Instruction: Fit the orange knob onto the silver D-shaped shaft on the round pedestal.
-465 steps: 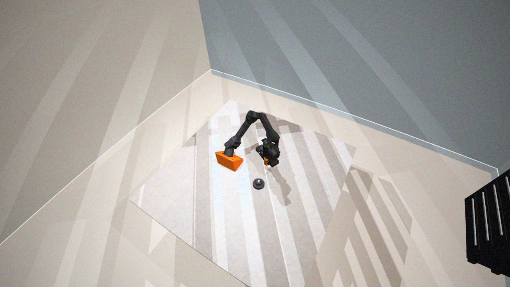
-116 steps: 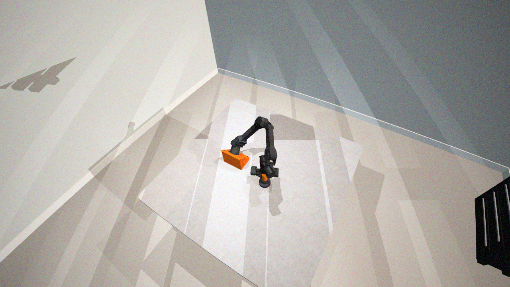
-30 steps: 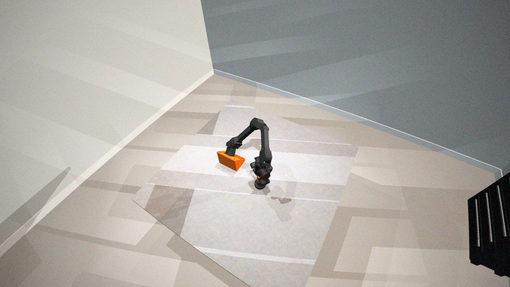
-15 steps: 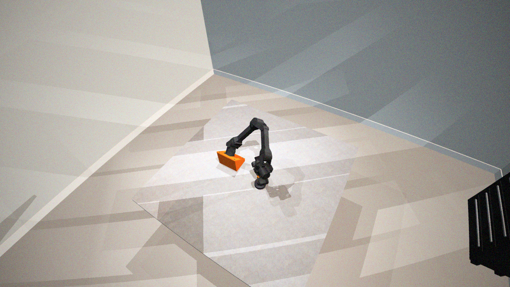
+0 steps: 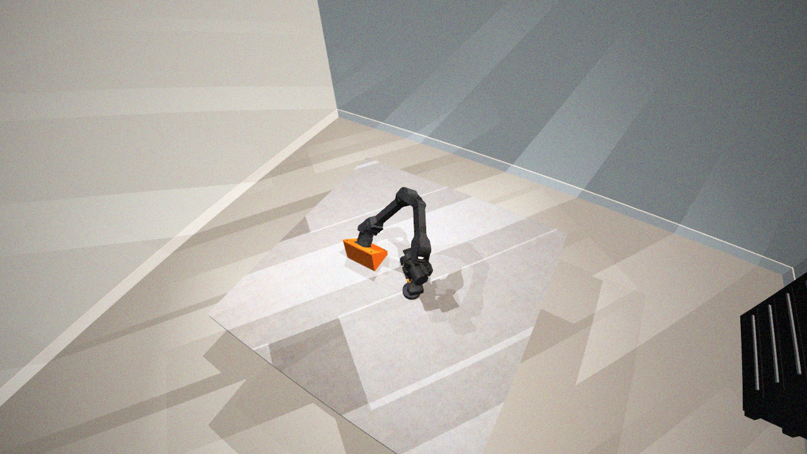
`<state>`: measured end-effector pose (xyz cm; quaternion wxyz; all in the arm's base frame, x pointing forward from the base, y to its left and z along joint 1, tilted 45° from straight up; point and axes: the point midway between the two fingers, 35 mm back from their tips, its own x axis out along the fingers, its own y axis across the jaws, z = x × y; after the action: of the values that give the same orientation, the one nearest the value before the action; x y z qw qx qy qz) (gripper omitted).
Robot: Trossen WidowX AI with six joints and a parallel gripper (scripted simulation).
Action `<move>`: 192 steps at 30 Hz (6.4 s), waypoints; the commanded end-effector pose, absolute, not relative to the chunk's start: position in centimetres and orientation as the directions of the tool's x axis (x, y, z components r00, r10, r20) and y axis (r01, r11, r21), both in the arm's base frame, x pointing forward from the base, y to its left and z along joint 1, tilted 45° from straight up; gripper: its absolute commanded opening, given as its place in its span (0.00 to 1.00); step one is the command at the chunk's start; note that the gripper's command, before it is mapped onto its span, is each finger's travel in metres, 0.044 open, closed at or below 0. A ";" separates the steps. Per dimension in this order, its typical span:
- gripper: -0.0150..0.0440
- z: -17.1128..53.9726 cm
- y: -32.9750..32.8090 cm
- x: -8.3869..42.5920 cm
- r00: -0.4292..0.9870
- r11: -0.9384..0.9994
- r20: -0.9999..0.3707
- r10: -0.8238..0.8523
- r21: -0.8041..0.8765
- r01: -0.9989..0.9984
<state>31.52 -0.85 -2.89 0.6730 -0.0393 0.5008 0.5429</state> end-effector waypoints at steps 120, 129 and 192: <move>0.25 -2.5 -1.0 31.1 -0.089 0.617 -0.717 0.691 0.650 -0.443; 0.25 -2.6 -1.1 31.4 -0.089 0.682 -0.717 0.691 0.688 -0.248; 0.25 -2.4 -0.9 31.5 -0.089 0.700 -0.717 0.691 0.695 -0.164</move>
<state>31.25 -0.71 -2.52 0.6481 0.1817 0.6506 0.3517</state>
